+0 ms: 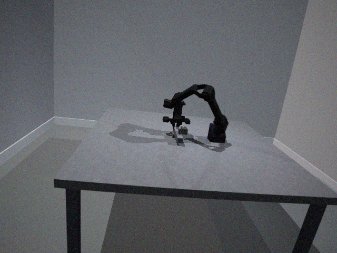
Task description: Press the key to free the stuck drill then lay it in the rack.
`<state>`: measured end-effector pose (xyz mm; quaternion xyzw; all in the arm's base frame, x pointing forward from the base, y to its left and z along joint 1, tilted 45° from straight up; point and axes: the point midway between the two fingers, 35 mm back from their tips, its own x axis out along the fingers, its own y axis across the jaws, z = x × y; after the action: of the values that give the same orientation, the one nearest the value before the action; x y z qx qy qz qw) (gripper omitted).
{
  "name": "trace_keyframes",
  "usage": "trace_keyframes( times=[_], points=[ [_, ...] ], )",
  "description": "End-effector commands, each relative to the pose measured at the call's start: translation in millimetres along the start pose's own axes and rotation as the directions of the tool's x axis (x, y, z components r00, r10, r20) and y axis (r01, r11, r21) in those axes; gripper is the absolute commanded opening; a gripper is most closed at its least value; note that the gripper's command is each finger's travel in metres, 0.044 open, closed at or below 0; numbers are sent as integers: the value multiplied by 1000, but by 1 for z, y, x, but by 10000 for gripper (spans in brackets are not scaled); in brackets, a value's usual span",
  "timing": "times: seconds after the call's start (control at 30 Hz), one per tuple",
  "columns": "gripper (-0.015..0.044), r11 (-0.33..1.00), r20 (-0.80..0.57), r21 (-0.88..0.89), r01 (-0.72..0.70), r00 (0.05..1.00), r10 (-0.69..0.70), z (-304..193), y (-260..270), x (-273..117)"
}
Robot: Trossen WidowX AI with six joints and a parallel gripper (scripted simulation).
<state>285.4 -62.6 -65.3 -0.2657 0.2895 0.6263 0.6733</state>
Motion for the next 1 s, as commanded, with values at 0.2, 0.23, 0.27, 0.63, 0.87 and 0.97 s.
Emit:
trace_keyframes(
  times=[0.2, 0.23, 0.27, 0.63, 0.87, 0.97],
  points=[
    [0, 1000, 4, 5, 2, 1000, -2, -6, 0, -1],
    [0, 1000, 4, 5, 2, 1000, -2, -7, 0, -1],
    [0, 1000, 4, 5, 2, 1000, -2, -8, 0, -1],
    [0, 1000, 3, 5, 2, 1000, -2, -23, 0, -3],
    [0, 1000, 2, 5, 3, 1000, -3, -34, 0, -4],
    [0, 1000, 2, 5, 3, 1000, -3, -37, 0, -5]
  ],
)
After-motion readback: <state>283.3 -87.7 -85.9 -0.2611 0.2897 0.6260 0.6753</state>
